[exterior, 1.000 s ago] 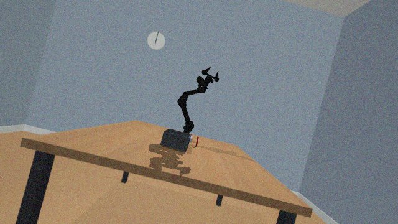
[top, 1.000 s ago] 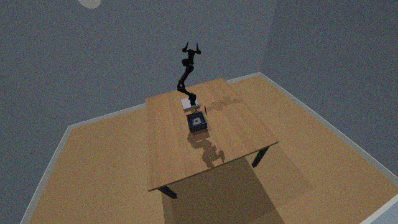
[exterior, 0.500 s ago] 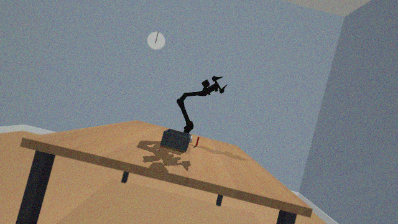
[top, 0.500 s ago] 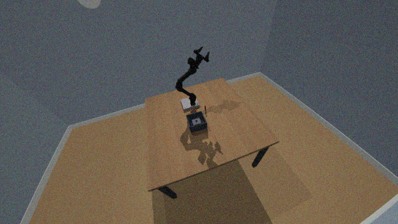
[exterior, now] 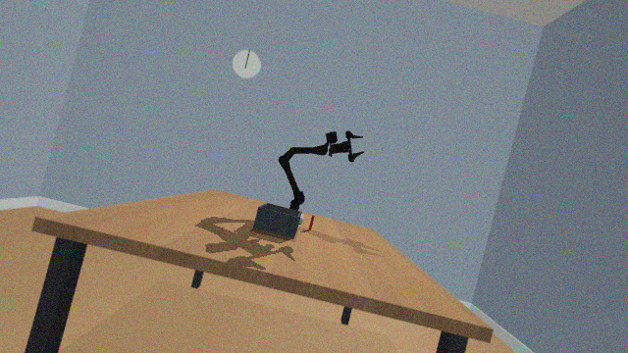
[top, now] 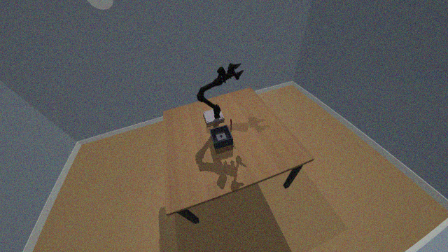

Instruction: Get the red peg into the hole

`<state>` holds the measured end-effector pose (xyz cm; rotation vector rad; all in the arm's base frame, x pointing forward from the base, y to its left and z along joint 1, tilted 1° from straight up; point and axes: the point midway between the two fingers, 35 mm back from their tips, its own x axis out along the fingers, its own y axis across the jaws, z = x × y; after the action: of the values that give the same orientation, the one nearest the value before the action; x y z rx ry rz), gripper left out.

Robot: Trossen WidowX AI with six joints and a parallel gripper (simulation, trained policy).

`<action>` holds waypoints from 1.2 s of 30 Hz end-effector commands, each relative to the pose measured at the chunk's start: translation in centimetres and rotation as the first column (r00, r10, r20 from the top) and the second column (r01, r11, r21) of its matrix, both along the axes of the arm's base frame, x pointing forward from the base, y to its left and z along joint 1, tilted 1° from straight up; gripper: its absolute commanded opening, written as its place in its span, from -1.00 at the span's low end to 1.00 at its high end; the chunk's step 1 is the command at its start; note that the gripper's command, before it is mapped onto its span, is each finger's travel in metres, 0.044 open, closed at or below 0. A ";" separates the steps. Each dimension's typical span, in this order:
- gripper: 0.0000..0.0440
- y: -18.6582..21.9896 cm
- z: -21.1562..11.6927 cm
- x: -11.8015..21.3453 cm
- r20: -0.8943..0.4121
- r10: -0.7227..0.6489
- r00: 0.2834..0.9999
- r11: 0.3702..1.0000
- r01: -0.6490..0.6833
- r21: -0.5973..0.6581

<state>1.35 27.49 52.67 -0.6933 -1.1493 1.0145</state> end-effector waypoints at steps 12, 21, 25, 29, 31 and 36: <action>1.00 1.0 -7.8 6.4 -0.417 -0.137 0.898 0.972 0.042 -0.230; 1.00 0.1 -12.3 9.9 -0.639 -0.268 0.721 0.945 0.068 -0.319; 1.00 -0.5 -14.1 11.2 -0.717 -0.323 0.617 0.933 0.081 -0.350; 1.00 -1.3 -16.0 12.3 -0.782 -0.371 0.501 0.922 0.096 -0.376; 1.00 -1.7 -16.9 12.9 -0.808 -0.393 0.439 0.916 0.103 -0.389; 1.00 -2.8 -19.1 14.0 -0.857 -0.436 0.276 0.900 0.125 -0.418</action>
<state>14.87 25.23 34.59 -0.3805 0.1340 1.0377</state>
